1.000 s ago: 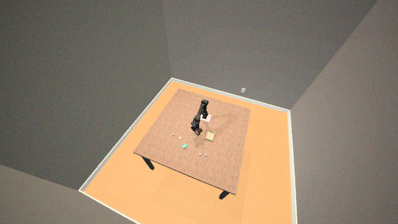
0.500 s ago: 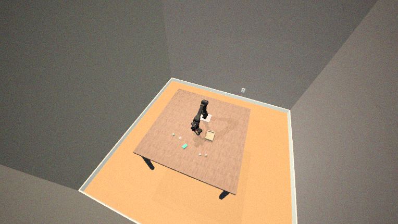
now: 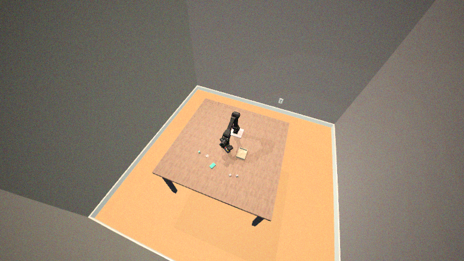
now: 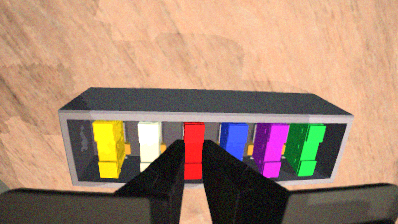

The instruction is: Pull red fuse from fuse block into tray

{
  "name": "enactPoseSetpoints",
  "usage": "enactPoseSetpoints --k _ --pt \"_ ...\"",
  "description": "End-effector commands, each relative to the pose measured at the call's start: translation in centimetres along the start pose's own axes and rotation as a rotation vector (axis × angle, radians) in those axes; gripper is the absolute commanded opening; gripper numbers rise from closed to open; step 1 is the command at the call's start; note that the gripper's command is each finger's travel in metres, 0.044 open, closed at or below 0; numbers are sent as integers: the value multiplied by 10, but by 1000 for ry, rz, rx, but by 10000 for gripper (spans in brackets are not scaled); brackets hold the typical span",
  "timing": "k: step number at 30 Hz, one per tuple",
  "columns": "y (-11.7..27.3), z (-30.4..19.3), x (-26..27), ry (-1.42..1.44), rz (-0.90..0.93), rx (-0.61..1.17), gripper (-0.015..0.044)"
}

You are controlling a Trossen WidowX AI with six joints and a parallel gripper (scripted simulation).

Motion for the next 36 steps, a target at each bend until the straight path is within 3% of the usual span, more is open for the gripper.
enactPoseSetpoints --k 1,36 --pt "1 0 0 0 0 -1 0" --pt "18 1 0 -1 1 0 0"
Point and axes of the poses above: the point midway between the two fingers, 35 mm back from their tips, its own y axis back along the fingers, its own x axis across the jaws, z = x × y, the point moved 4 cm from there along y, back along the fingers
